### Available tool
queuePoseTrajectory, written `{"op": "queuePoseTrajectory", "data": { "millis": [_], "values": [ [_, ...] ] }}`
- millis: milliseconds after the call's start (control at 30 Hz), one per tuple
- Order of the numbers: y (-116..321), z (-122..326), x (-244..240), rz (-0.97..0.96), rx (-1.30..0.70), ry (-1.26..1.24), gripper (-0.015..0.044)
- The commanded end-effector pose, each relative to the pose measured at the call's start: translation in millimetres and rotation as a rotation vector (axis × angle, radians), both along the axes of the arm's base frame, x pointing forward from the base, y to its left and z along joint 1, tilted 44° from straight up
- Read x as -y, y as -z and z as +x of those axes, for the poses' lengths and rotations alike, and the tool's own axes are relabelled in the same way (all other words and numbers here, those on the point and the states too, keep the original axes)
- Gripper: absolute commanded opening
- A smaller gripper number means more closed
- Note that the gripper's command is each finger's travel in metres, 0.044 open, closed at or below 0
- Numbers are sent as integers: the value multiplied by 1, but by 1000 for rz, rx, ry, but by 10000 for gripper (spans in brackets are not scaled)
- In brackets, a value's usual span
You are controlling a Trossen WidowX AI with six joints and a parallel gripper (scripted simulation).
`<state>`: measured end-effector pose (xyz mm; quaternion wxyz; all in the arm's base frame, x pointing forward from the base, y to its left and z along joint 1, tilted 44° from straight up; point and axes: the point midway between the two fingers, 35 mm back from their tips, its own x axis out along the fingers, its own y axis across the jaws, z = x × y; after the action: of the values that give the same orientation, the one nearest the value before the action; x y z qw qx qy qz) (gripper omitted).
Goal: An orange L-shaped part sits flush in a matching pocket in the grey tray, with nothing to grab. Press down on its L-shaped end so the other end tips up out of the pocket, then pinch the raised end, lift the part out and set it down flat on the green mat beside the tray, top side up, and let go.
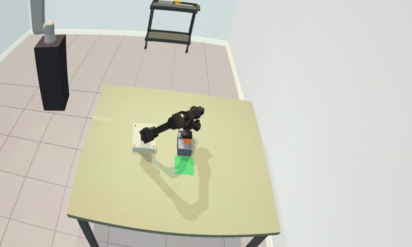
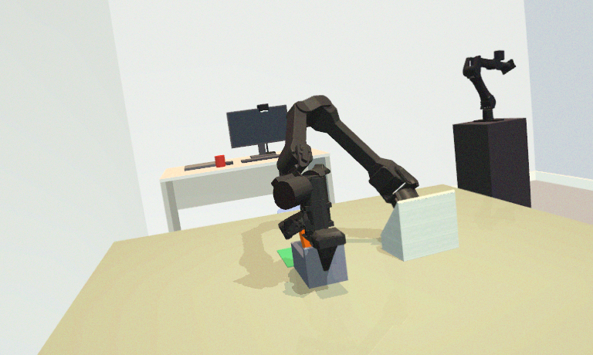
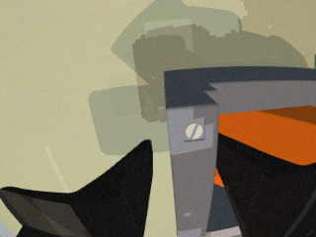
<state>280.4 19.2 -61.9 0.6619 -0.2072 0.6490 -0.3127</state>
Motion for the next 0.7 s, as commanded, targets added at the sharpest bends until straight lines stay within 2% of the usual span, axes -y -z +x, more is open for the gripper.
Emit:
{"op": "queuePoseTrajectory", "data": {
  "millis": [0,367,667],
  "values": [
    [0,0,0,0,0,0,180],
    [-4,1,-17,-10,-8,-2,180],
    [-80,3,-73,-8,-9,-2,180]
  ]
}}
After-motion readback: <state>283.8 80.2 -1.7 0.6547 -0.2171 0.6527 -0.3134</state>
